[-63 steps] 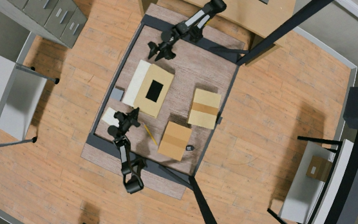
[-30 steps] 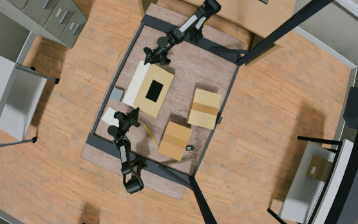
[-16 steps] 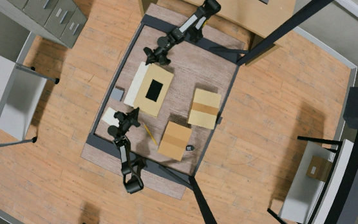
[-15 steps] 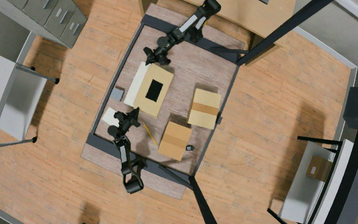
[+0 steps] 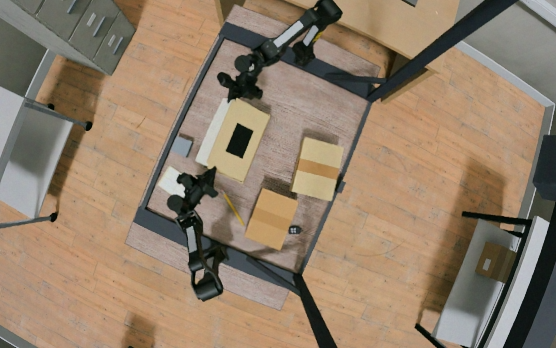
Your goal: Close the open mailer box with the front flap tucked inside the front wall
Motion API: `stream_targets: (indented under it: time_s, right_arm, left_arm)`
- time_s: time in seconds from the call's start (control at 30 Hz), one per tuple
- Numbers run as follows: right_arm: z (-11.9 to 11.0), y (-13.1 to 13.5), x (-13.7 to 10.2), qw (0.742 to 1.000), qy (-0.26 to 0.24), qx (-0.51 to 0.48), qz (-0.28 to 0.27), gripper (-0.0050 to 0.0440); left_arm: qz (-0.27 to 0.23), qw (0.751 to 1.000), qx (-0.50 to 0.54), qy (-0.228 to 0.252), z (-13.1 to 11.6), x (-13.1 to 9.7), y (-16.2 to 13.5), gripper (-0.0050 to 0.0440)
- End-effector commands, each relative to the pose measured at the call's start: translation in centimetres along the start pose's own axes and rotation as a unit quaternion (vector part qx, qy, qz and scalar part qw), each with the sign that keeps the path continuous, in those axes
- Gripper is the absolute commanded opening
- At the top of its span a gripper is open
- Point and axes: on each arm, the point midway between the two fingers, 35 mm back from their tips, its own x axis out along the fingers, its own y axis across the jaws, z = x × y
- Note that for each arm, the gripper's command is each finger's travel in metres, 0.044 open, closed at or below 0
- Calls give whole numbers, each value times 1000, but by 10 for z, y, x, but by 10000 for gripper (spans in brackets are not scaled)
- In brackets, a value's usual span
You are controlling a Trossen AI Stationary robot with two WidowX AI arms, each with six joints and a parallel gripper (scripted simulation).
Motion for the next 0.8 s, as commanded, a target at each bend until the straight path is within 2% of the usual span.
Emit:
stream_targets:
  time_s: [0.0, 0.33, 0.77]
  right_arm:
    - [7, -11, -4, 999, -18, 31, 15, -43]
    - [6, -8, -3, 990, -39, 114, 77, -50]
    - [6, -3, -2, 955, -68, 235, 168, -50]
  left_arm:
    - [-5, 1000, 10, -5, 6, -1, -5, -50]
    - [-5, 1000, 10, -5, 6, -1, -5, -50]
    - [-5, 1000, 10, -5, 6, -1, -5, -50]
